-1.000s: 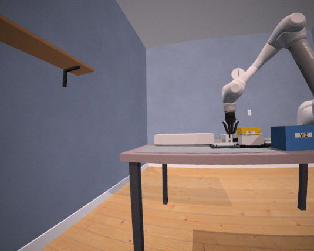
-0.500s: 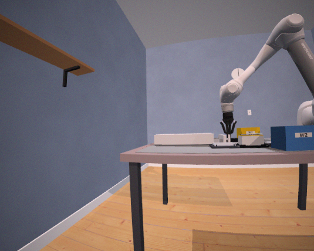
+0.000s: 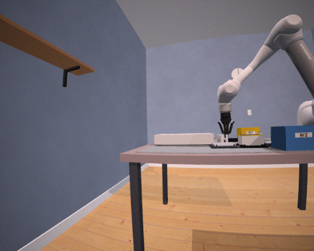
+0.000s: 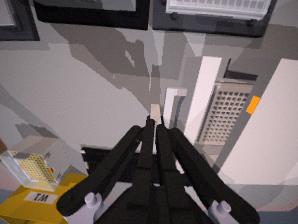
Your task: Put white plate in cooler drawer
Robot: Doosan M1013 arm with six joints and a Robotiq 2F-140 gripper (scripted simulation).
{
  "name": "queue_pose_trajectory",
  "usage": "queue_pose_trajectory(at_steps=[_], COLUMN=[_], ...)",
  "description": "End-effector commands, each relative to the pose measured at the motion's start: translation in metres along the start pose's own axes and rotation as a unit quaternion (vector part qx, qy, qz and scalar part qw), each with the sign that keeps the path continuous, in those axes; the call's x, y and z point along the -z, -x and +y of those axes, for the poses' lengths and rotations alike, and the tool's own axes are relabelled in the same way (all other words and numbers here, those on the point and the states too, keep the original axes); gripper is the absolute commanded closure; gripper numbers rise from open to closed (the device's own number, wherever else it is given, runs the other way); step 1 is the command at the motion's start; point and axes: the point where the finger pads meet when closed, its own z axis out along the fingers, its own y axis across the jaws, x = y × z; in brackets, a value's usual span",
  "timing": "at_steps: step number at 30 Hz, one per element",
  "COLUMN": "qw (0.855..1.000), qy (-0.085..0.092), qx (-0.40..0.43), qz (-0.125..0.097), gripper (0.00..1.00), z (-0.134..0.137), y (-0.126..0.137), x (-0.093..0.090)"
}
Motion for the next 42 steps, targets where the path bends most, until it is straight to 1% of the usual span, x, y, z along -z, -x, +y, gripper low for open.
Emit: queue_pose_trajectory(at_steps=[1,42], qw=[1.0,1.0], qy=[0.0,0.0], qx=[0.0,0.0], qz=[0.0,0.0], gripper=[1.0,1.0], z=[0.004,0.052], y=[0.0,0.0], x=[0.0,0.0])
